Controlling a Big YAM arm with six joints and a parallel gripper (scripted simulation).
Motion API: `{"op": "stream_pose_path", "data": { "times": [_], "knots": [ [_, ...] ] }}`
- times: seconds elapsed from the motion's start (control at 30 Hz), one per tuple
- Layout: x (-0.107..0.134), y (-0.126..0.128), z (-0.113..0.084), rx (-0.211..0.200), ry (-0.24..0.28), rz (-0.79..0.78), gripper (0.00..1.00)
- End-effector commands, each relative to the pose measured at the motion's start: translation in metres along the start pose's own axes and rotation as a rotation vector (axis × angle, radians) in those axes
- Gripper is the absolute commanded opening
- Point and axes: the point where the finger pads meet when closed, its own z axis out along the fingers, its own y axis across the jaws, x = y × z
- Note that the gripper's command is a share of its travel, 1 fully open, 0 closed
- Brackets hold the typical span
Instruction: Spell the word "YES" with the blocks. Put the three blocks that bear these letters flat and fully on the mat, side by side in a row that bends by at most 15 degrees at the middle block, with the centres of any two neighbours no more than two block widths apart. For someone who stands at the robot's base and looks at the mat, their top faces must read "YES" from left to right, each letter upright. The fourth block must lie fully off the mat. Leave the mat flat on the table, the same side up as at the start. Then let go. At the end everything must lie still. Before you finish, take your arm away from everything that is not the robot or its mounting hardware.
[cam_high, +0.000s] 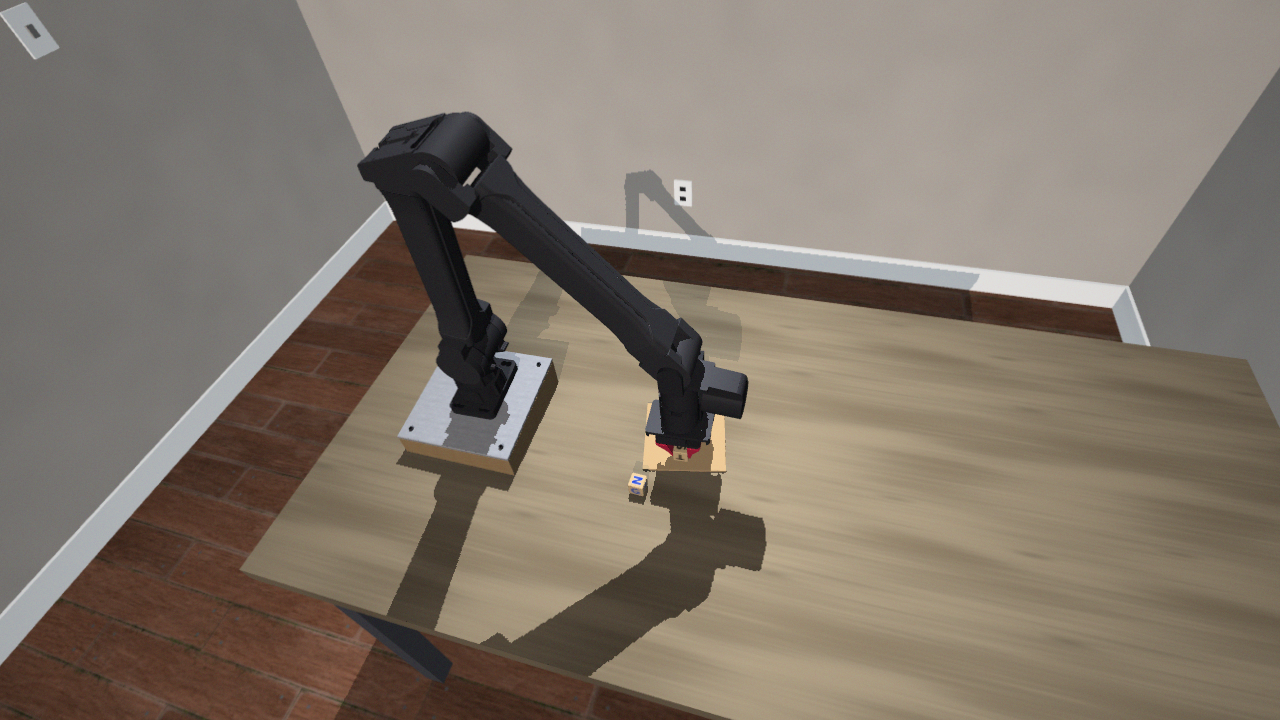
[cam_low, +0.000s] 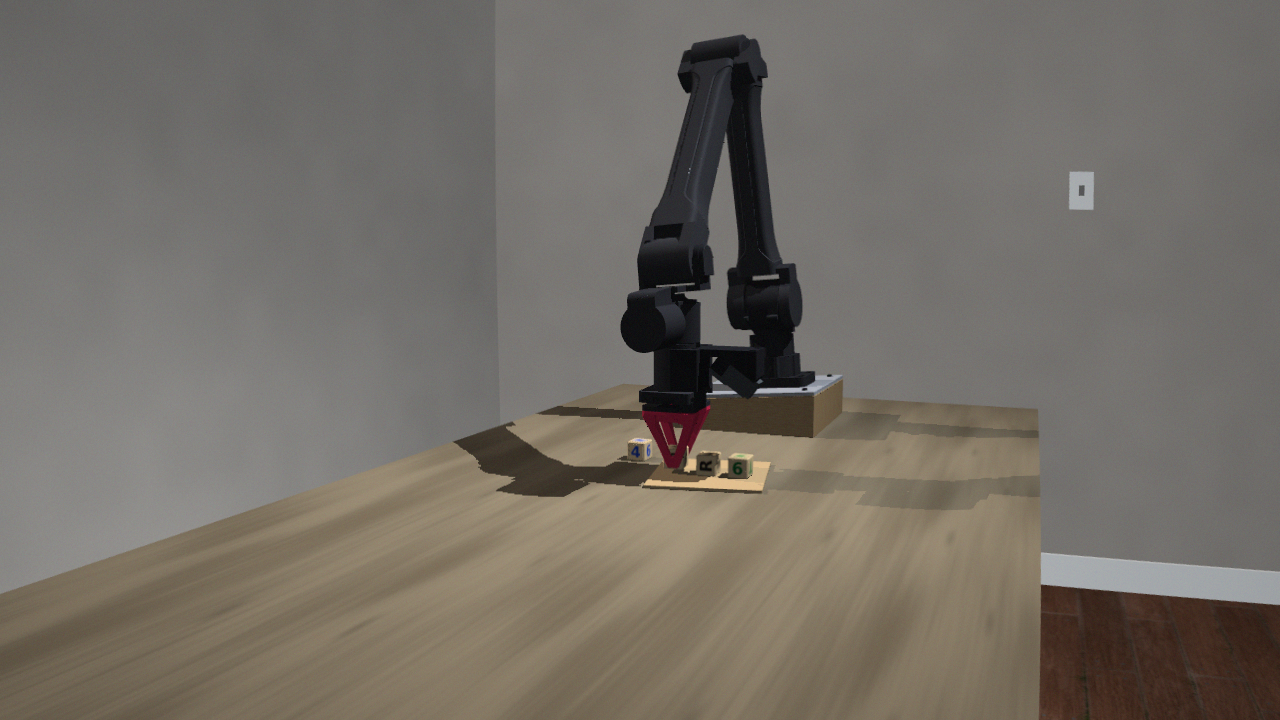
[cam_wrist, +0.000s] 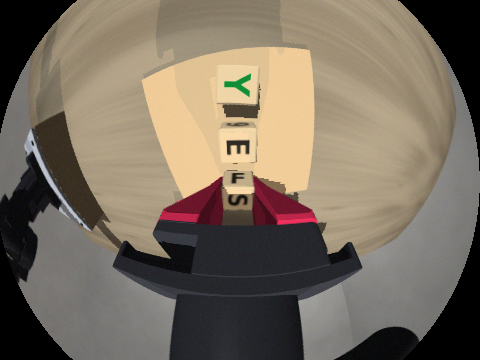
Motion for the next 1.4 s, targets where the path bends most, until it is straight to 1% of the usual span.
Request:
{"op": "stream_pose_path", "data": {
  "times": [0.0,0.4,0.47,0.63,1.33,1.37],
  "knots": [
    [-0.0029,-0.0029,-0.0046,0.025,-0.002,-0.017,0.21],
    [-0.0036,-0.0034,-0.0058,0.03,-0.002,-0.019,0.21],
    [-0.004,-0.0015,-0.0044,0.023,-0.002,-0.02,0.21],
    [-0.0038,-0.002,-0.0056,0.028,-0.002,-0.019,0.21],
    [-0.0039,-0.0011,-0.0036,0.024,-0.002,-0.019,0.21],
    [-0.004,-0.0001,-0.0029,0.019,-0.003,-0.02,0.21]
  ]
}}
